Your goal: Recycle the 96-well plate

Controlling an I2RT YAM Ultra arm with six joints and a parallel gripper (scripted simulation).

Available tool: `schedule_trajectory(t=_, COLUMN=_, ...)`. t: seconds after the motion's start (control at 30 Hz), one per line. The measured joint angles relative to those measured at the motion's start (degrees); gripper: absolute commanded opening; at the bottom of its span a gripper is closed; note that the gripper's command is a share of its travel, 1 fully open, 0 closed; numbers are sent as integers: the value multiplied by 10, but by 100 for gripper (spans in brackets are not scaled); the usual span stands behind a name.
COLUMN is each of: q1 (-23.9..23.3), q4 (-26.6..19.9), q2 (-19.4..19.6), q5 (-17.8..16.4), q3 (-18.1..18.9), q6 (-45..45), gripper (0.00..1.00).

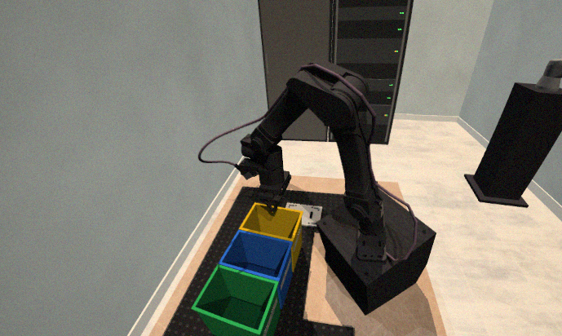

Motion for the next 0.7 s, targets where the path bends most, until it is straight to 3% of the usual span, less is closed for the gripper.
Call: schedule_trajectory(t=0.7, q1=-126, q4=-1, q2=53, q5=-10, q3=16, q6=-125, gripper=82)
